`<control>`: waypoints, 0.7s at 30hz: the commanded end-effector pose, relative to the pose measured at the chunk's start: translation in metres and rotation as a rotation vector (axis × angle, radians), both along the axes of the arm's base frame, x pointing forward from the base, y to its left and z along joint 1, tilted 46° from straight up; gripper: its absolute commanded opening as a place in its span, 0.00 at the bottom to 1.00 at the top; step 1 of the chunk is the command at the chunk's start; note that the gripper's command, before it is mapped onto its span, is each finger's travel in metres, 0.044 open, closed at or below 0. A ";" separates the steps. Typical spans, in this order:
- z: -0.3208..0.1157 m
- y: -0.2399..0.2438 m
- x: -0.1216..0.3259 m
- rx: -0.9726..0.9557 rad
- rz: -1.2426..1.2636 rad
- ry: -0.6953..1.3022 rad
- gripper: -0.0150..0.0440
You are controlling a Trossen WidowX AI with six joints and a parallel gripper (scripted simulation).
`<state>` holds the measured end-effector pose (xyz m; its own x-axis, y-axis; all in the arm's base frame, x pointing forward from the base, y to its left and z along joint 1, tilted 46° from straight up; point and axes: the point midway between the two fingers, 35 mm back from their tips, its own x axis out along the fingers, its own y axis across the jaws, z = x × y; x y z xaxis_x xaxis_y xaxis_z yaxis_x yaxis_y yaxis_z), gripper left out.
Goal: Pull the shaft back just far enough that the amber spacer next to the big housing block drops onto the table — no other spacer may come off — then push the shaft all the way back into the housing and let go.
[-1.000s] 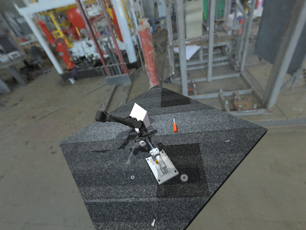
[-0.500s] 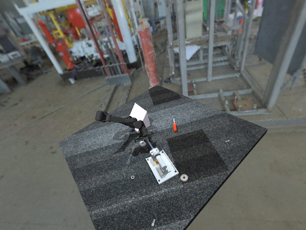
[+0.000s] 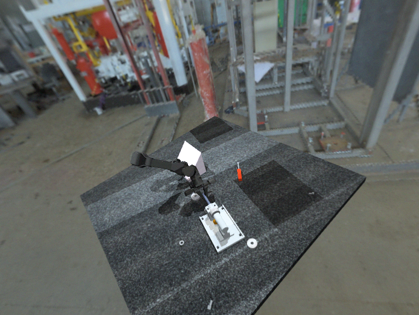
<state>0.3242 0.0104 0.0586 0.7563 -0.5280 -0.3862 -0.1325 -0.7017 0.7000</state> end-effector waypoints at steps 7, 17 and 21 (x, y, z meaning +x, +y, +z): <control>0.001 0.001 0.005 -0.001 0.001 -0.002 0.25; 0.001 0.000 0.008 -0.001 0.001 -0.002 0.25; 0.002 0.000 0.010 -0.001 0.001 -0.002 0.25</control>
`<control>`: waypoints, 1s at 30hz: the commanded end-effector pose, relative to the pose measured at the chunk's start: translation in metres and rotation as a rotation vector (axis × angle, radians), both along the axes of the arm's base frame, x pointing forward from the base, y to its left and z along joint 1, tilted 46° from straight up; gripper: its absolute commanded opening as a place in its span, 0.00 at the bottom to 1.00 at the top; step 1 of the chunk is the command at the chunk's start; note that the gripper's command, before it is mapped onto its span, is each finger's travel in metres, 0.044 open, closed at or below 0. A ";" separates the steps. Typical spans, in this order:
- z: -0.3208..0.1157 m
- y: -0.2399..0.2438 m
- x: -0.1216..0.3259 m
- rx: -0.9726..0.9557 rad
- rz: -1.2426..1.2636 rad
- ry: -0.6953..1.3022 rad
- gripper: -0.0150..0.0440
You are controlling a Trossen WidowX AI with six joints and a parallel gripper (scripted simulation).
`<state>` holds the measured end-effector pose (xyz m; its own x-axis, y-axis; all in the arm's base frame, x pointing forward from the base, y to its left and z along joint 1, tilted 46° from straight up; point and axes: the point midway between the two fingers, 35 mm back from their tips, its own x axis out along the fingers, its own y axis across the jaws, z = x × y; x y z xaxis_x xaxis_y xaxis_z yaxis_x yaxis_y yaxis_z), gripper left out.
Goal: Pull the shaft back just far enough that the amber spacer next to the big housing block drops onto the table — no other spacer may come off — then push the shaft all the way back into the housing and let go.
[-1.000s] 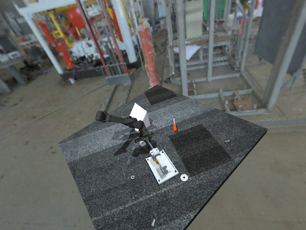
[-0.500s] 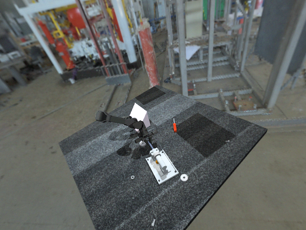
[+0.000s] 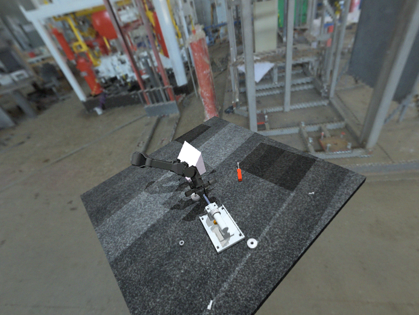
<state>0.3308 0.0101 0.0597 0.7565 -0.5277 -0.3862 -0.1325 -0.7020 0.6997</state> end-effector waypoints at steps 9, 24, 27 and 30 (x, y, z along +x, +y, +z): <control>0.001 0.000 0.006 -0.001 0.000 -0.002 0.25; 0.002 0.000 0.010 -0.001 0.000 -0.002 0.25; 0.002 0.000 0.011 -0.001 0.000 -0.002 0.25; 0.002 0.000 0.012 -0.001 0.000 -0.002 0.25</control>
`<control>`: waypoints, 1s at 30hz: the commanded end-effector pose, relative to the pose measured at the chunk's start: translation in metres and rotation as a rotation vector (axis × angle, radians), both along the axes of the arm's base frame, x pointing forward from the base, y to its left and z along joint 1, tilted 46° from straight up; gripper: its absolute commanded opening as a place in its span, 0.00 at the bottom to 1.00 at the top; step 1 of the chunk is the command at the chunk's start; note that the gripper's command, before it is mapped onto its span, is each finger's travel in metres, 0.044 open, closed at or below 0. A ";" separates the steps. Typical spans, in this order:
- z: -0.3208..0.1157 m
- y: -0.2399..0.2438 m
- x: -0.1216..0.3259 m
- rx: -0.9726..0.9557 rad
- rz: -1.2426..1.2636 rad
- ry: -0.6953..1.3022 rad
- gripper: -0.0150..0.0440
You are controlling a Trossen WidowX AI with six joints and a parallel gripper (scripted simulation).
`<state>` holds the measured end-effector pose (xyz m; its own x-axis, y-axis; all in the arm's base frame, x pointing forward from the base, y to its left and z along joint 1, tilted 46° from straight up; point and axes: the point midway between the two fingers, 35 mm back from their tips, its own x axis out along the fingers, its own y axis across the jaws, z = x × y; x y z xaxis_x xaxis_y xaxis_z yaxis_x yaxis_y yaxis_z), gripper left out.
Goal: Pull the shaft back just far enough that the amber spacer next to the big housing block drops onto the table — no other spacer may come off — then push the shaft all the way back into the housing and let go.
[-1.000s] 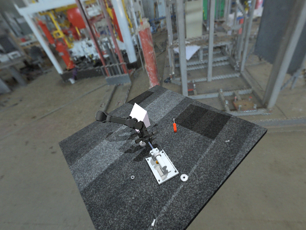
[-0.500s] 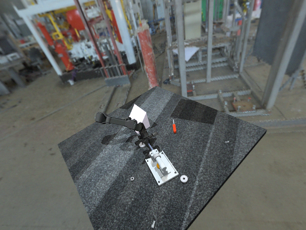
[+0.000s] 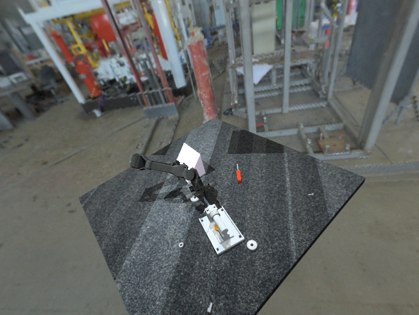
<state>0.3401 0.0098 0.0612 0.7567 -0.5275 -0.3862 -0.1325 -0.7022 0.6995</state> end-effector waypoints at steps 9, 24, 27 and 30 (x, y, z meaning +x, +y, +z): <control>0.001 0.000 0.006 -0.001 0.000 -0.002 0.25; 0.002 0.000 0.011 -0.001 0.000 -0.002 0.25; 0.002 0.000 0.011 -0.001 0.000 -0.002 0.25; 0.002 0.000 0.012 -0.001 0.000 -0.002 0.25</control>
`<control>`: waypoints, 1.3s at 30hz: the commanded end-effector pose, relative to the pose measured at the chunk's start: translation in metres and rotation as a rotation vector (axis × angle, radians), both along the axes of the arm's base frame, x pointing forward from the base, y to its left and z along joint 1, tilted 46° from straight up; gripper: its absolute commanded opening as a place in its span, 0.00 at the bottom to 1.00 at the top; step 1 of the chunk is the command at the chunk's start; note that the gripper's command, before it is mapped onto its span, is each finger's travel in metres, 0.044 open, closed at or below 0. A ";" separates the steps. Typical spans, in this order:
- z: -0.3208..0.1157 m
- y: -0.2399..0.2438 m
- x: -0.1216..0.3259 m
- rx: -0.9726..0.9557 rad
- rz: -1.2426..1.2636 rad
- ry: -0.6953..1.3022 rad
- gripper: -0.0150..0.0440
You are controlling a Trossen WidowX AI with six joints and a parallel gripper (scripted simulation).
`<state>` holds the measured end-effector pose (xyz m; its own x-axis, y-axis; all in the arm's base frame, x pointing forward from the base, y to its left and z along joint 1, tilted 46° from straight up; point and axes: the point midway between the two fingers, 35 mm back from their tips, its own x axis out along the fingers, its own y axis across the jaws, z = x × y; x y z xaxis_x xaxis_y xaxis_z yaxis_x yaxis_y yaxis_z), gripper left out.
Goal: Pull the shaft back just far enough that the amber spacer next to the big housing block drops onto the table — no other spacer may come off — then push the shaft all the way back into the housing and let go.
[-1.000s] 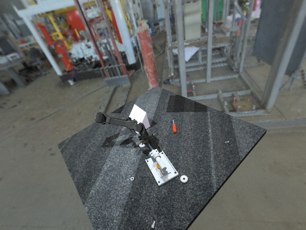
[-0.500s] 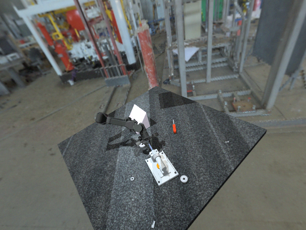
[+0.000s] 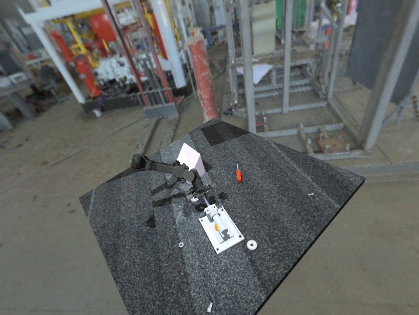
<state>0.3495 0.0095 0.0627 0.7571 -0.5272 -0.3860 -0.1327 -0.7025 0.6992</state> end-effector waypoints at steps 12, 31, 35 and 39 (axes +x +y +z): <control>0.001 0.000 0.007 -0.002 0.000 -0.002 0.25; 0.003 0.000 0.013 -0.002 0.000 -0.003 0.25; 0.003 0.000 0.014 -0.002 0.000 -0.003 0.25; 0.003 0.000 0.015 -0.002 0.000 -0.003 0.25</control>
